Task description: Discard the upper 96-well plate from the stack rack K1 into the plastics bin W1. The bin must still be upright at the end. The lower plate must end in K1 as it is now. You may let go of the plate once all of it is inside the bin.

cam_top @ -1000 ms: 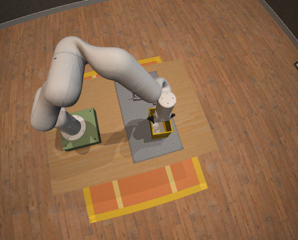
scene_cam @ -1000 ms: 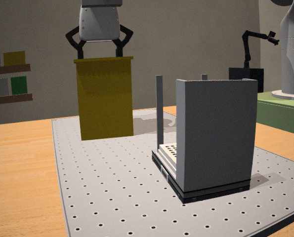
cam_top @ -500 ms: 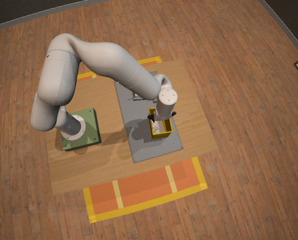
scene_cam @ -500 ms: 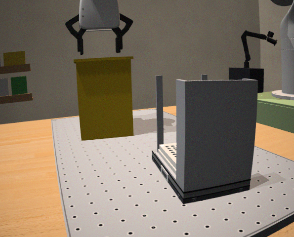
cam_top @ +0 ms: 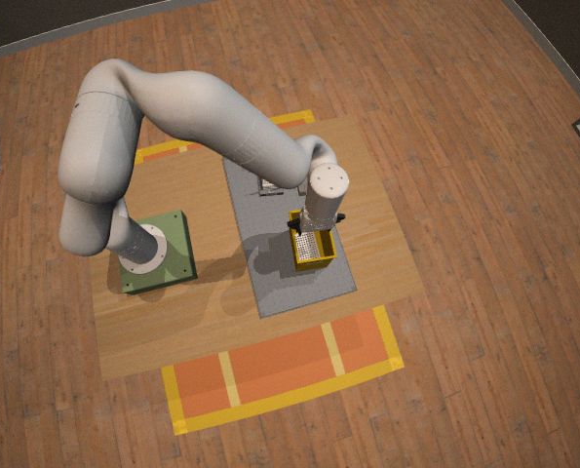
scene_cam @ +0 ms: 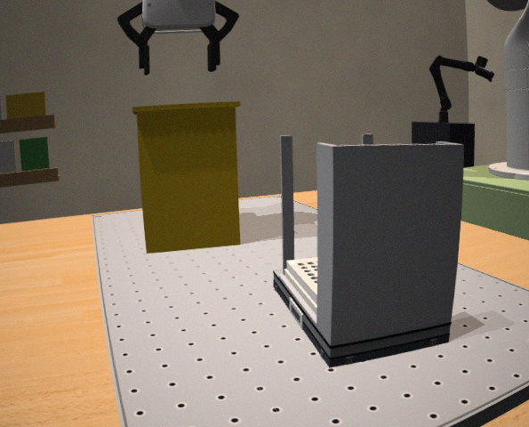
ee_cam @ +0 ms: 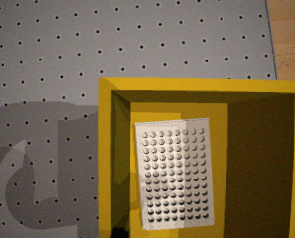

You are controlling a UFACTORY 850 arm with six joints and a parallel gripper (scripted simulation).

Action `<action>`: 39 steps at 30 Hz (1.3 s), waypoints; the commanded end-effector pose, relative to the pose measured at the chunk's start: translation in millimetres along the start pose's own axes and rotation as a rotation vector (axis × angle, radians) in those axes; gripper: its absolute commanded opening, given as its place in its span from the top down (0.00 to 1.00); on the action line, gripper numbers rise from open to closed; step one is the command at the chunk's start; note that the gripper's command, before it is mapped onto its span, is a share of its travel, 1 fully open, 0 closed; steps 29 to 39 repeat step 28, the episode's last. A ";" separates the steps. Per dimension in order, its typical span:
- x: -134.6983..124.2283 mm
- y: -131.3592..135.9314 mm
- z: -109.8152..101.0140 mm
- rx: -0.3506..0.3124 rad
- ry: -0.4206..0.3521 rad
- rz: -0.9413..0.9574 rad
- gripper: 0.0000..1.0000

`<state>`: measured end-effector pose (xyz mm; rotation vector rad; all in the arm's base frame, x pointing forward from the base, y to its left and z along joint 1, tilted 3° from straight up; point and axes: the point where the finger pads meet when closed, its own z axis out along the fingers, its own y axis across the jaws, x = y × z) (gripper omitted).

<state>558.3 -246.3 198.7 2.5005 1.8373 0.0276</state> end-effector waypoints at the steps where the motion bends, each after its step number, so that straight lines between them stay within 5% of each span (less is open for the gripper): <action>1: -0.1 1.2 -9.3 -0.003 0.000 0.000 0.00; 39: -0.1 1.2 -12.9 -0.003 0.000 0.000 0.00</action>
